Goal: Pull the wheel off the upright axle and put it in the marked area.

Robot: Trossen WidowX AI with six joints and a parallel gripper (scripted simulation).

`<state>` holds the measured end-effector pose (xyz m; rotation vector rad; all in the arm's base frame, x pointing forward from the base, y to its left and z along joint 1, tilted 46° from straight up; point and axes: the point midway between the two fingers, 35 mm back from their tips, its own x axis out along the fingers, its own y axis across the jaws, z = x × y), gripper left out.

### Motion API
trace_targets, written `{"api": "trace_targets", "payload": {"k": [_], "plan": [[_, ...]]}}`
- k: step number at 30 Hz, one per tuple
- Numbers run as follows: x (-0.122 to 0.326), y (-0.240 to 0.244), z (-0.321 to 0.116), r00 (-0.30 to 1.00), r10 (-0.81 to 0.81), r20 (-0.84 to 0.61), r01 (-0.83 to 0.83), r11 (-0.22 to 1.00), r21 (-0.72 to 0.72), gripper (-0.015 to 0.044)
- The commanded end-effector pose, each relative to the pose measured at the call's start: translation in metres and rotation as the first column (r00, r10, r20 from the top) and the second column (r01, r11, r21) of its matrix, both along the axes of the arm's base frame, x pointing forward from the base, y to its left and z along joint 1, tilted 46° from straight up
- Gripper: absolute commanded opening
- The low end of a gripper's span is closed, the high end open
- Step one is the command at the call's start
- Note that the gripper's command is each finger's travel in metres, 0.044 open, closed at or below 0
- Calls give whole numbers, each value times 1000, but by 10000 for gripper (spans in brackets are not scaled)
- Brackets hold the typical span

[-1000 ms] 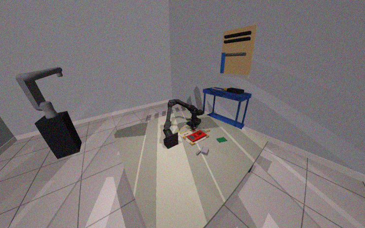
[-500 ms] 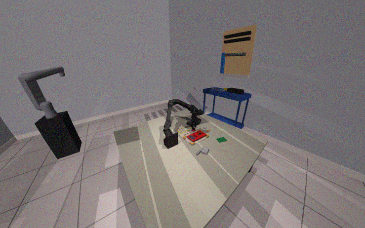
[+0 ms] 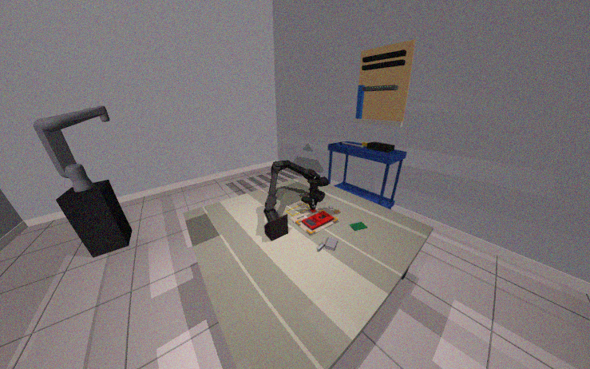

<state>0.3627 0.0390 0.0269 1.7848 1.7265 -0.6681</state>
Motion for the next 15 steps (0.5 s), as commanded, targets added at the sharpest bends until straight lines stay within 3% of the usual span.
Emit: {"api": "trace_targets", "payload": {"k": [1,15], "plan": [[0,-3,2,1000,-2,2,2,1000,-1,0],[0,-6,5,1000,-2,2,2,1000,-1,0]]}}
